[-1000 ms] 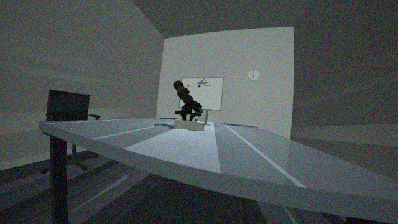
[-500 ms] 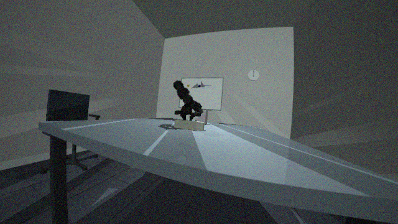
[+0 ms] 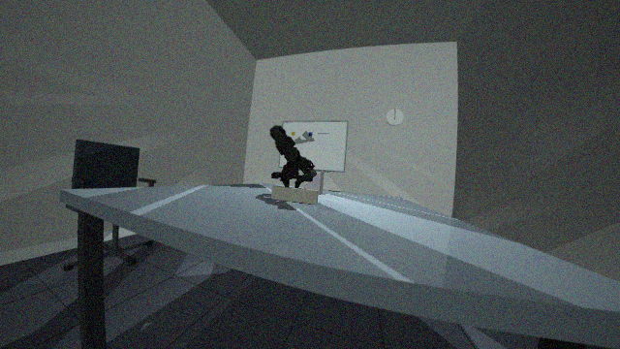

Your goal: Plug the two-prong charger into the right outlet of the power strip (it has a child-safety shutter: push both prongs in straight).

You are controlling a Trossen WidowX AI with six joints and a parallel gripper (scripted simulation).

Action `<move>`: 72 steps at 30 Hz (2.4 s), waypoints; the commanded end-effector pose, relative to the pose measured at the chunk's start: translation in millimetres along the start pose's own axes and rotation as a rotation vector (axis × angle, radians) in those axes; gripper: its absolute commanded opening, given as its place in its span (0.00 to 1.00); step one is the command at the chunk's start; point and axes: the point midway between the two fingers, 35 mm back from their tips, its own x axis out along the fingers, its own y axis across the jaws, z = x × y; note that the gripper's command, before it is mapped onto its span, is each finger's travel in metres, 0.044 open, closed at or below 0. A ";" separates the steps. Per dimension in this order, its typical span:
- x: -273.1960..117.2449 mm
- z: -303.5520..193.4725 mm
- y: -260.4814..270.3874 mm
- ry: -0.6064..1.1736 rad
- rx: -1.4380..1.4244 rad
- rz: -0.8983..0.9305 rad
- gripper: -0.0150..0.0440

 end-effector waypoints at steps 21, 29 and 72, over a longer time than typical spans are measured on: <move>-0.1 8.1 -1.2 -0.023 0.020 0.003 0.25; -0.3 7.1 -1.2 -0.023 0.020 0.003 0.25; 0.8 -3.3 0.1 -0.011 0.010 0.002 1.00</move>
